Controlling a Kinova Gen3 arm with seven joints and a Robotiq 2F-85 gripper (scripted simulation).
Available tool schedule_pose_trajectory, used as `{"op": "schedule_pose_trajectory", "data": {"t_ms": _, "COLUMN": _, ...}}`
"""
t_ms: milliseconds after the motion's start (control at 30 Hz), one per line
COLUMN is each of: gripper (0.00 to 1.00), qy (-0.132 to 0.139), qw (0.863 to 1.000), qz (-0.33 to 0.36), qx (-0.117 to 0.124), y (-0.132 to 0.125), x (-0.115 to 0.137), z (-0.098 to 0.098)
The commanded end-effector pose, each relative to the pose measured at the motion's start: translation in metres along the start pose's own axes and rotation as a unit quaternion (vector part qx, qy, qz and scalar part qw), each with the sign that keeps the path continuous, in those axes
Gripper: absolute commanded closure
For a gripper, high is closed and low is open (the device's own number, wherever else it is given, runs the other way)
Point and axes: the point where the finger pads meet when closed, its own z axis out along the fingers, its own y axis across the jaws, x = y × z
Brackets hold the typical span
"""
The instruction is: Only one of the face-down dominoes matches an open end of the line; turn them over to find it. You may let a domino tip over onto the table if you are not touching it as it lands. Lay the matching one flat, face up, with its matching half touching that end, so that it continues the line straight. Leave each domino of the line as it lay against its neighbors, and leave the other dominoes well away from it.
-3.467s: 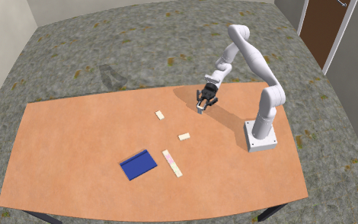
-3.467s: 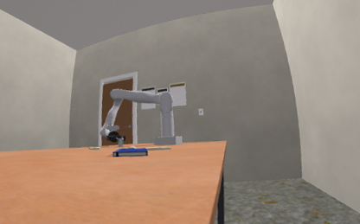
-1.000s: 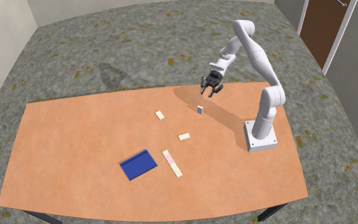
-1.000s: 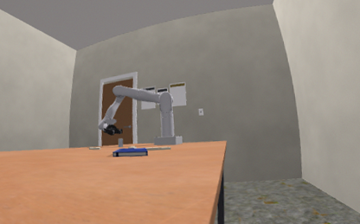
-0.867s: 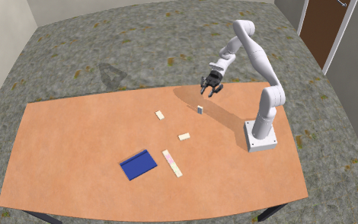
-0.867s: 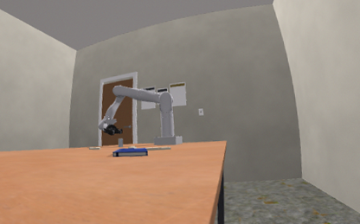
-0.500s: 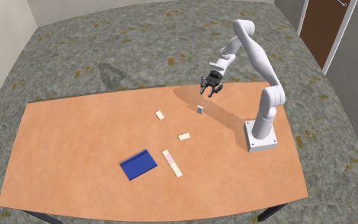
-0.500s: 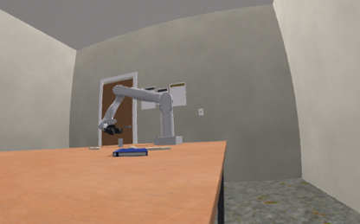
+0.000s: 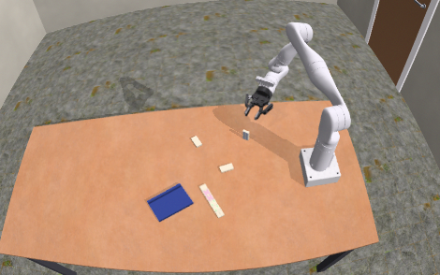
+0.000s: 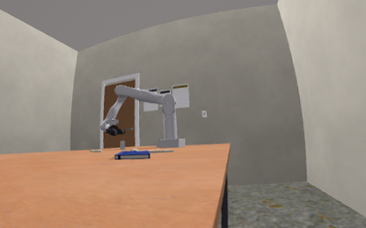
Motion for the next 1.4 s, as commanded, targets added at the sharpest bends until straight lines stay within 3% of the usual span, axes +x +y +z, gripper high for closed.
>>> {"op": "schedule_pose_trajectory", "data": {"t_ms": 0, "gripper": 0.51, "qy": 0.0, "qw": 1.0, "qz": -0.001, "qx": 0.0, "y": 0.001, "x": 0.006, "z": 0.004}}
{"op": "schedule_pose_trajectory", "data": {"t_ms": 567, "gripper": 0.51, "qy": 0.0, "qw": 1.0, "qz": 0.001, "qx": 0.001, "y": -0.001, "x": 0.041, "z": 0.036}}
{"op": "schedule_pose_trajectory", "data": {"t_ms": 700, "gripper": 0.51, "qy": -0.002, "qw": 1.0, "qz": -0.014, "qx": 0.011, "y": -0.001, "x": 0.042, "z": 0.037}}
{"op": "schedule_pose_trajectory", "data": {"t_ms": 1000, "gripper": 0.51, "qy": -0.016, "qw": 0.99, "qz": -0.111, "qx": 0.082, "y": -0.001, "x": 0.042, "z": 0.037}}
{"op": "schedule_pose_trajectory", "data": {"t_ms": 1200, "gripper": 0.51, "qy": -0.027, "qw": 0.972, "qz": -0.187, "qx": 0.137, "y": -0.002, "x": 0.043, "z": 0.037}}
{"op": "schedule_pose_trajectory", "data": {"t_ms": 1267, "gripper": 0.51, "qy": -0.027, "qw": 0.972, "qz": -0.187, "qx": 0.137, "y": -0.002, "x": 0.043, "z": 0.037}}
{"op": "schedule_pose_trajectory", "data": {"t_ms": 1367, "gripper": 0.51, "qy": -0.033, "qw": 0.959, "qz": -0.227, "qx": 0.166, "y": -0.002, "x": 0.042, "z": 0.037}}
